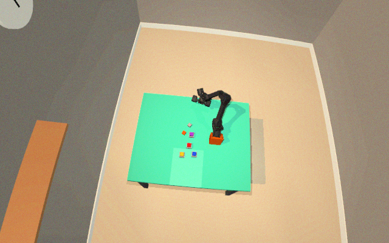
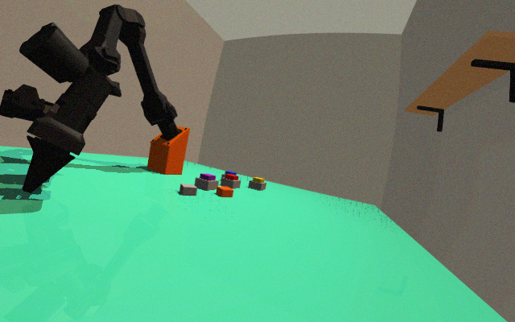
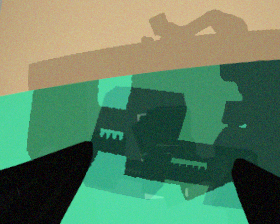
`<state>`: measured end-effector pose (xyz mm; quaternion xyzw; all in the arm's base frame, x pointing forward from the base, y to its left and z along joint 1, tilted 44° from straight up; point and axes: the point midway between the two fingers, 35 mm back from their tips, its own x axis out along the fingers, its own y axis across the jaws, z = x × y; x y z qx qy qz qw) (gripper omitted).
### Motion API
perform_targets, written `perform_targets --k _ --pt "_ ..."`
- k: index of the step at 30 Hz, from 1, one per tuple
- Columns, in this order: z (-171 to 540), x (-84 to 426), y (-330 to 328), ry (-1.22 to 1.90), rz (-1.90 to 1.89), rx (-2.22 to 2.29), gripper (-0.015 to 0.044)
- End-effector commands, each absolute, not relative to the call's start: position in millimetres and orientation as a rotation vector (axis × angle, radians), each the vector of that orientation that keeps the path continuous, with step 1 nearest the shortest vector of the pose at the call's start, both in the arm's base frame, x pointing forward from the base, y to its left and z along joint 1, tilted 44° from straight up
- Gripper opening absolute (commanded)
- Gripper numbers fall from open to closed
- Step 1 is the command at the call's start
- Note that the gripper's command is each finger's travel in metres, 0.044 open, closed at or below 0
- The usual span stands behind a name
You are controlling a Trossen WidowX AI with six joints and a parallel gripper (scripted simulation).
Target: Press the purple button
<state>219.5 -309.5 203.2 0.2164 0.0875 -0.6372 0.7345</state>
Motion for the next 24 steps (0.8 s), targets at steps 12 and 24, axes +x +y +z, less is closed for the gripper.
perform_targets --k 12,24 --pt "89.3 300.6 -124.2 0.919 -0.931 0.163 0.04" --pt "42.8 252.2 5.0 1.327 -0.571 -0.419 0.04"
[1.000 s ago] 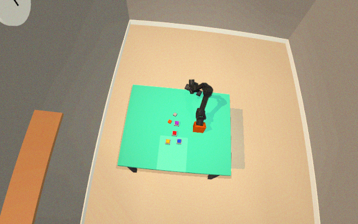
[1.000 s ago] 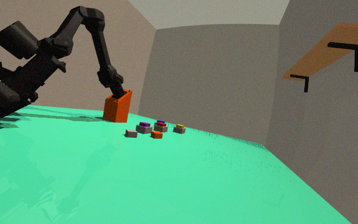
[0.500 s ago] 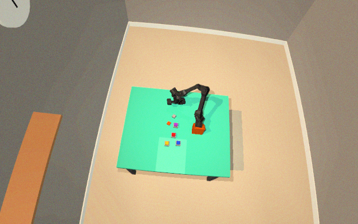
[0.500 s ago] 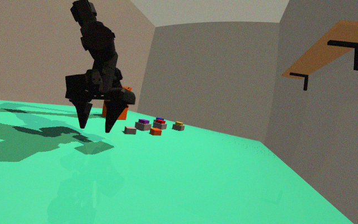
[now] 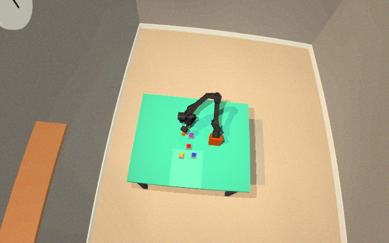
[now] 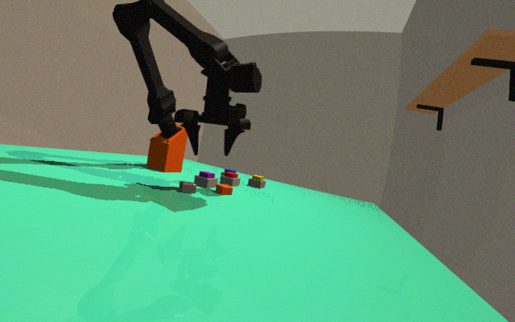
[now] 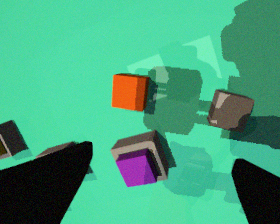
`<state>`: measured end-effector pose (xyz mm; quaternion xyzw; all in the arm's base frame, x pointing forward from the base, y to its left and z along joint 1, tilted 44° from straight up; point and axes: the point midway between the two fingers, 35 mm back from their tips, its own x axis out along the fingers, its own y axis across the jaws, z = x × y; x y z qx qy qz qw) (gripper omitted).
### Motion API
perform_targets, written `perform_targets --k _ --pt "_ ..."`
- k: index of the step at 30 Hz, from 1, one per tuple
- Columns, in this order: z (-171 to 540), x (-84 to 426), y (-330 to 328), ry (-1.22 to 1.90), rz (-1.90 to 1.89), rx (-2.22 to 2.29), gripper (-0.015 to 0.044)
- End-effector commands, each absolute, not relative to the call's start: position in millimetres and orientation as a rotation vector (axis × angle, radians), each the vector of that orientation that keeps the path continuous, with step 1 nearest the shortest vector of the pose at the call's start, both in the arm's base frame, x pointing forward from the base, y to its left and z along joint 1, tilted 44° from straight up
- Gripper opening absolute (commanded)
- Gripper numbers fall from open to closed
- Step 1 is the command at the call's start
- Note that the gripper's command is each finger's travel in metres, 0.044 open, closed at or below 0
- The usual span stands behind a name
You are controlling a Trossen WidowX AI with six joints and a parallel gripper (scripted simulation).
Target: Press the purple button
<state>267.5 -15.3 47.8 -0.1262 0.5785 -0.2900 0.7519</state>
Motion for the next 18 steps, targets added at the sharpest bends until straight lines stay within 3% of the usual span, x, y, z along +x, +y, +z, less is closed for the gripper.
perform_targets --k 1,10,18 --pt "41.3 245.8 12.6 1.348 -0.544 -0.478 0.04" --pt "39.2 219.9 37.9 1.412 -0.444 -0.722 0.04" --pt "-5.4 227.9 -4.2 1.411 -0.446 -0.723 0.019"
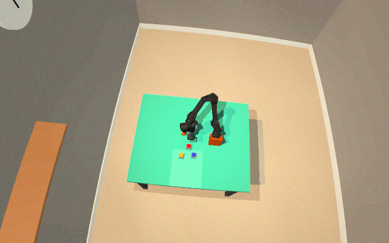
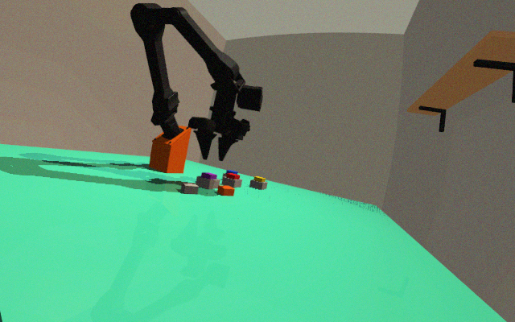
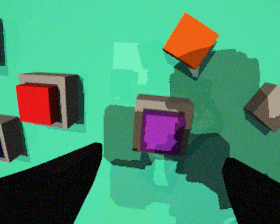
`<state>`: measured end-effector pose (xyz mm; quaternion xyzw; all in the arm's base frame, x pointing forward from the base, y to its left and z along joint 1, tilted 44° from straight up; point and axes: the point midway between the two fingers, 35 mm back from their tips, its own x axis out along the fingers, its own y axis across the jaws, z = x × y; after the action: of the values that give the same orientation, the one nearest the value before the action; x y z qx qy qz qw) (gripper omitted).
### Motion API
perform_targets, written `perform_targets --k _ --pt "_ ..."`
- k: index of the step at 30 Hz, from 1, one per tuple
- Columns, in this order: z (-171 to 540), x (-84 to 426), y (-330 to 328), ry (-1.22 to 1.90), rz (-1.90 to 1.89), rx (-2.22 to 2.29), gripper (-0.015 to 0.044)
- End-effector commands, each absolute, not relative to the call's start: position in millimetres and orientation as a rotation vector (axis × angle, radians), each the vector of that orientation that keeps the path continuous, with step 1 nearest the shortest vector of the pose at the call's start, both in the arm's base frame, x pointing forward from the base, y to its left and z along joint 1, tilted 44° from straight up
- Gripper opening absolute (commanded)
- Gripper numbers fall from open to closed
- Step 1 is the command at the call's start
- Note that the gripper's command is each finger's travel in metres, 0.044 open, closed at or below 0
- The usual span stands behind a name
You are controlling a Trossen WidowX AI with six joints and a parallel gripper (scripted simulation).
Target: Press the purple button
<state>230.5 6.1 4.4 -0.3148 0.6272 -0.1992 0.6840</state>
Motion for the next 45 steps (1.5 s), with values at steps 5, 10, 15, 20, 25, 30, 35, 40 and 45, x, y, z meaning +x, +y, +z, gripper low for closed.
perform_targets --k 5,10,15,20,25,30,35,40,45 --pt "-5.4 227.9 -4.2 1.411 -0.446 -0.723 0.0059" --pt "-5.4 227.9 -4.2 1.411 -0.446 -0.723 0.002" --pt "-5.6 227.9 -4.4 1.411 -0.446 -0.723 0.002" --pt "-10.8 229.2 -8.8 1.411 -0.445 -0.723 0.002" --pt "-16.7 230.3 -14.2 1.411 -0.445 -0.723 0.002" --pt "-22.3 231.3 -19.6 1.411 -0.446 -0.723 0.002" --pt "-27.7 231.9 -25.2 1.41 -0.447 -0.724 0.002" --pt "-29.3 232.0 -26.8 1.41 -0.447 -0.724 0.002" --pt "-29.3 232.0 -26.8 1.41 -0.447 -0.724 0.002"
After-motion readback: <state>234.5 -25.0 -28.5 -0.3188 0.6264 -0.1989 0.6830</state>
